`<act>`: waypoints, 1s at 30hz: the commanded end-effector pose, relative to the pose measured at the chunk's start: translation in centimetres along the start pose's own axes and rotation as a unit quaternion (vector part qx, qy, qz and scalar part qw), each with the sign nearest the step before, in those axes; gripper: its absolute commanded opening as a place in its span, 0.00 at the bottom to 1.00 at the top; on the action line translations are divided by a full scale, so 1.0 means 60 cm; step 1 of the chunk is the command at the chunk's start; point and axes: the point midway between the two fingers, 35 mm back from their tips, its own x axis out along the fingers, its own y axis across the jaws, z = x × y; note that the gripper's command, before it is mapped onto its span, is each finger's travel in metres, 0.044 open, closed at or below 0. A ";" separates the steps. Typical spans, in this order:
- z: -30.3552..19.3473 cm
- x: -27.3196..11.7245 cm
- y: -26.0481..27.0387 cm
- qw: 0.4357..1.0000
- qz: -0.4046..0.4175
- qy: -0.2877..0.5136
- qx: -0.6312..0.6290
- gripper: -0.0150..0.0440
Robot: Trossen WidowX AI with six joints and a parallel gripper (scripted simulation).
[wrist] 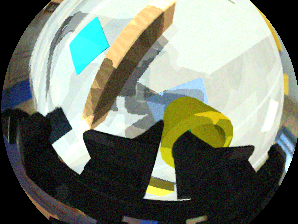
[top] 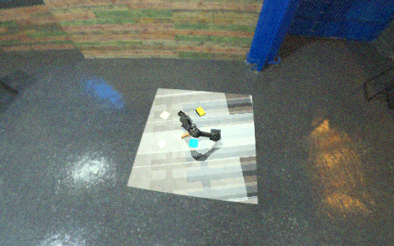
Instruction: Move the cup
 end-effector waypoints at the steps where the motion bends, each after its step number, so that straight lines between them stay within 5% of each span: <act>1: 0.000 -0.024 -0.007 1.000 -0.006 0.002 -0.004 0.25; 16: -0.002 -0.114 -0.002 1.000 -0.005 0.001 -0.001 0.25; 30: -0.003 -0.113 0.001 1.000 -0.004 -0.003 0.004 0.25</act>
